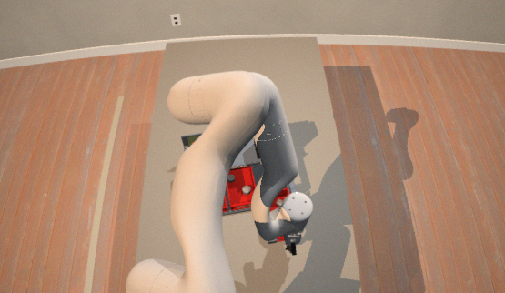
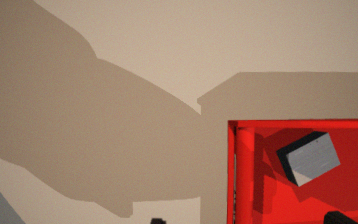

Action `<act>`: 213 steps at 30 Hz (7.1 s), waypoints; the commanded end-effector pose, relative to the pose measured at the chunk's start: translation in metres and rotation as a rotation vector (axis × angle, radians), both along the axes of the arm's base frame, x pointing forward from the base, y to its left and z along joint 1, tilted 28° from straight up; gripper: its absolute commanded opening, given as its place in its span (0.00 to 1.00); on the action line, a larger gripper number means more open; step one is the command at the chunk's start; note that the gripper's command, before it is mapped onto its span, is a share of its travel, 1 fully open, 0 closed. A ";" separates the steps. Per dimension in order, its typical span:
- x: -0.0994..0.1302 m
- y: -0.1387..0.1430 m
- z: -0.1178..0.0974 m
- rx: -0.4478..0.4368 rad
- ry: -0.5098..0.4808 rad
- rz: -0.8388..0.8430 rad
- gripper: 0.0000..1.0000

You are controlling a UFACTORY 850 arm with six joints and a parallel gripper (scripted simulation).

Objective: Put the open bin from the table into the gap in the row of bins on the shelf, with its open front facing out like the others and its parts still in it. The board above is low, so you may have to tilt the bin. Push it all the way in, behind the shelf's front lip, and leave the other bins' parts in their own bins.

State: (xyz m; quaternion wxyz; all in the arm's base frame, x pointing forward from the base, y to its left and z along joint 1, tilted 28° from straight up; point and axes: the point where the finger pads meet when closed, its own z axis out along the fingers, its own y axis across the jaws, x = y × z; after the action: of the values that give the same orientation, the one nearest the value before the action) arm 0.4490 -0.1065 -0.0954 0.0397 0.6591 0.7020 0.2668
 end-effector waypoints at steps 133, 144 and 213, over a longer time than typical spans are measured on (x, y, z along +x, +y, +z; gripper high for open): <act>0.007 0.004 -0.012 0.000 0.000 0.000 0.00; 0.007 0.004 -0.012 0.000 0.000 0.000 0.00; 0.000 -0.002 0.007 0.000 0.000 0.000 0.00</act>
State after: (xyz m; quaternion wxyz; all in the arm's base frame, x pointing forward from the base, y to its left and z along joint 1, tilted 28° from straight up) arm 0.4485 -0.1085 -0.0888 0.0394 0.6592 0.7020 0.2667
